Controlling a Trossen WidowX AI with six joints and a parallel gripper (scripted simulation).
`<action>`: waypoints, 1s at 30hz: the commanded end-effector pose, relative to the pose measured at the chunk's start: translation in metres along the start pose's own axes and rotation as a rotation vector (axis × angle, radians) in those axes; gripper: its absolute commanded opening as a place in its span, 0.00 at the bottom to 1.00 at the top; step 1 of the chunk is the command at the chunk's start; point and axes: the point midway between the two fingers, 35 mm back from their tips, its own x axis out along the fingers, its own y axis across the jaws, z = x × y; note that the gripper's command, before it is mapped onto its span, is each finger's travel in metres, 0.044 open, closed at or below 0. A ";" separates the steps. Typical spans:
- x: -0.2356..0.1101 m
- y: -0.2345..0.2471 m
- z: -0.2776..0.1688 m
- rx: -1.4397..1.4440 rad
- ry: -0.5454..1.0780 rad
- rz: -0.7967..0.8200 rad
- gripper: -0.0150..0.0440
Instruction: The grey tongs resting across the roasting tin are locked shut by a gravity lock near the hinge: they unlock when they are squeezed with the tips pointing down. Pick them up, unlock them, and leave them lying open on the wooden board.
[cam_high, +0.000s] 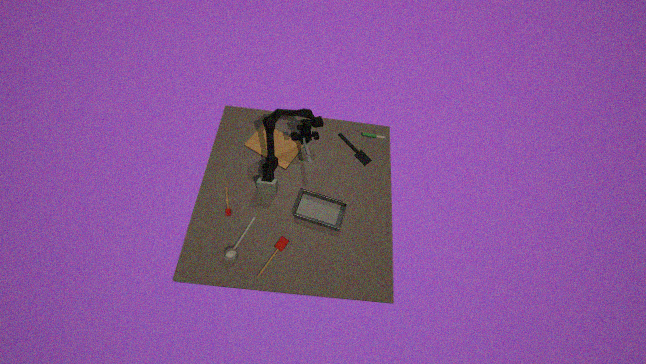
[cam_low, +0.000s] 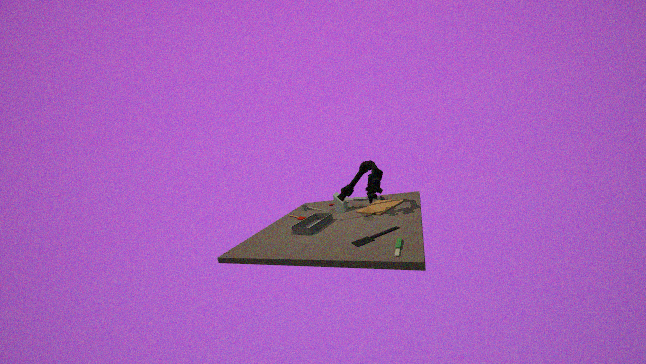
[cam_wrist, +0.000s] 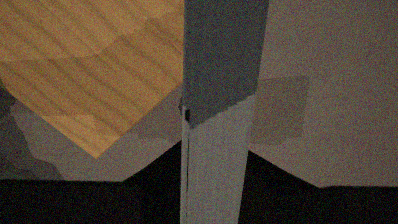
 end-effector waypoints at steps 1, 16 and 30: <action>0.002 0.013 0.013 -0.027 0.030 -0.004 0.00; 0.006 0.052 0.053 -0.120 0.078 -0.023 0.00; 0.002 0.089 0.080 -0.185 0.086 -0.071 0.00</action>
